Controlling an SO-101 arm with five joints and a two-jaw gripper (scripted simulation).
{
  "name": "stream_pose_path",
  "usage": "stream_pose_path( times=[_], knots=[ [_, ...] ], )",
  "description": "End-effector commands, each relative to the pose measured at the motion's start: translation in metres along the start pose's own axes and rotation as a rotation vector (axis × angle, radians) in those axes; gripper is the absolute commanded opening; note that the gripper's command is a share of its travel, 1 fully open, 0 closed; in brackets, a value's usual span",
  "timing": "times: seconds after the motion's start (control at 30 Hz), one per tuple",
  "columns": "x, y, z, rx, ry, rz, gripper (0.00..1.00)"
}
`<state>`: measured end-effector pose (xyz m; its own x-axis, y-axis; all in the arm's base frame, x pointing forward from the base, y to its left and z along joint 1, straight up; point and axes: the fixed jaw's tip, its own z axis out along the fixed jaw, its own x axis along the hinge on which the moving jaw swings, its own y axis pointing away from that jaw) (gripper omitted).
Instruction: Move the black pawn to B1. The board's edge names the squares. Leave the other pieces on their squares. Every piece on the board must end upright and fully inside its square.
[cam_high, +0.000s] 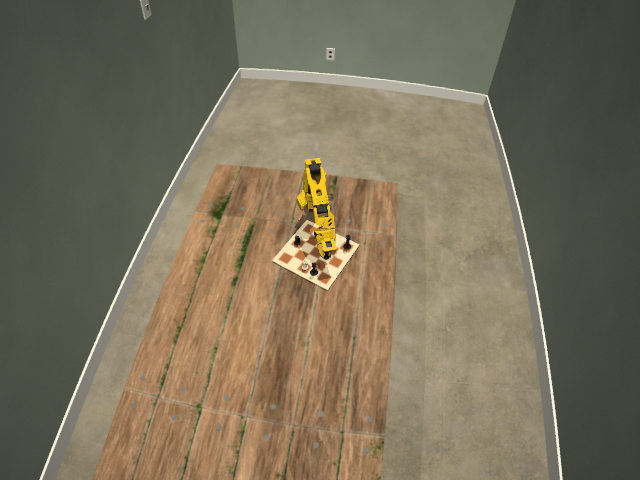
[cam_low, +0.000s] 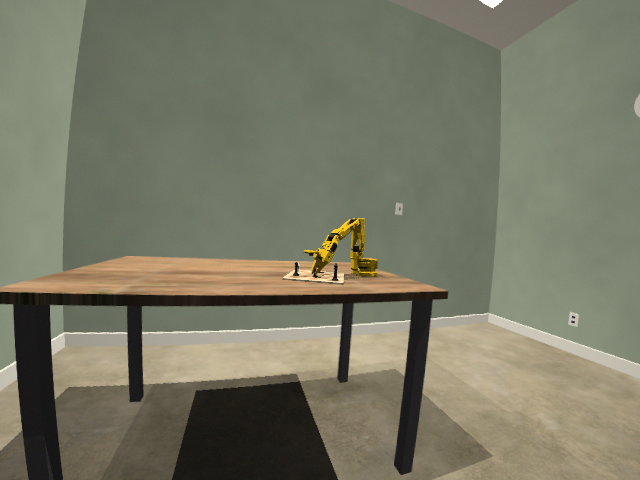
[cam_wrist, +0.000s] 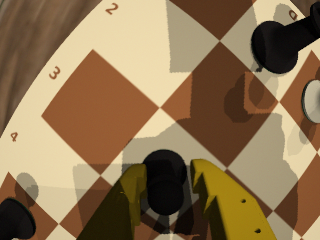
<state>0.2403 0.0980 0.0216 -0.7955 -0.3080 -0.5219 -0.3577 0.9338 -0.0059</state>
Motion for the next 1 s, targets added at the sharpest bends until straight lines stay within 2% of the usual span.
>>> stream_pose_path(
  times=[0.0, 0.57, 0.97],
  knots=[
    [0.0005, -0.0017, 0.0001, 0.003, -0.001, 0.011, 0.08],
    [0.0006, -0.0017, 0.0001, 0.003, -0.001, 0.011, 0.01],
    [0.0006, -0.0017, 0.0001, 0.003, -0.001, 0.011, 0.00]
  ],
)
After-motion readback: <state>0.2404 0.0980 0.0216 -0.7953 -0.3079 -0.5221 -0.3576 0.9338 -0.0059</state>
